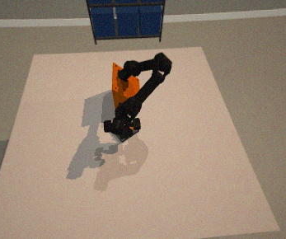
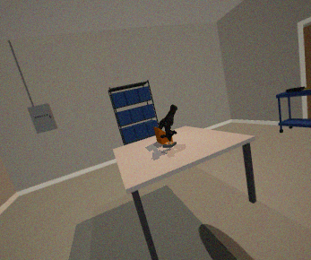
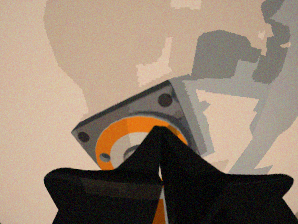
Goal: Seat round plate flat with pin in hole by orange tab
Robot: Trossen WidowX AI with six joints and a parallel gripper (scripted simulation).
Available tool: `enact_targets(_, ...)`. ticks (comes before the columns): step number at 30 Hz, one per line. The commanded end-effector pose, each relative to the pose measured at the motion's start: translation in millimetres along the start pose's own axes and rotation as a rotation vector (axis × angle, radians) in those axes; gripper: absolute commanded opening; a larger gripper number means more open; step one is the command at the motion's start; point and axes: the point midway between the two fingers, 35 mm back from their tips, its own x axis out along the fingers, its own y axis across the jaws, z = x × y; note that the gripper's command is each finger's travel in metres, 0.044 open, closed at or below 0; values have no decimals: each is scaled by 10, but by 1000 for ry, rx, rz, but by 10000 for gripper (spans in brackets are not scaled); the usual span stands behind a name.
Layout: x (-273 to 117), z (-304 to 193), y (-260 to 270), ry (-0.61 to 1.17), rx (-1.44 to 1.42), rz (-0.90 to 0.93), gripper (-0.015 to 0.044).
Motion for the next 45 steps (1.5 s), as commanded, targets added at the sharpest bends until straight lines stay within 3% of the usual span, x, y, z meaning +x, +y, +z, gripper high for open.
enact_targets(1, 199, -54, 1, 13, 12, 9, 0)
enact_targets(45, 211, -368, -389, 14, 12, 7, 0)
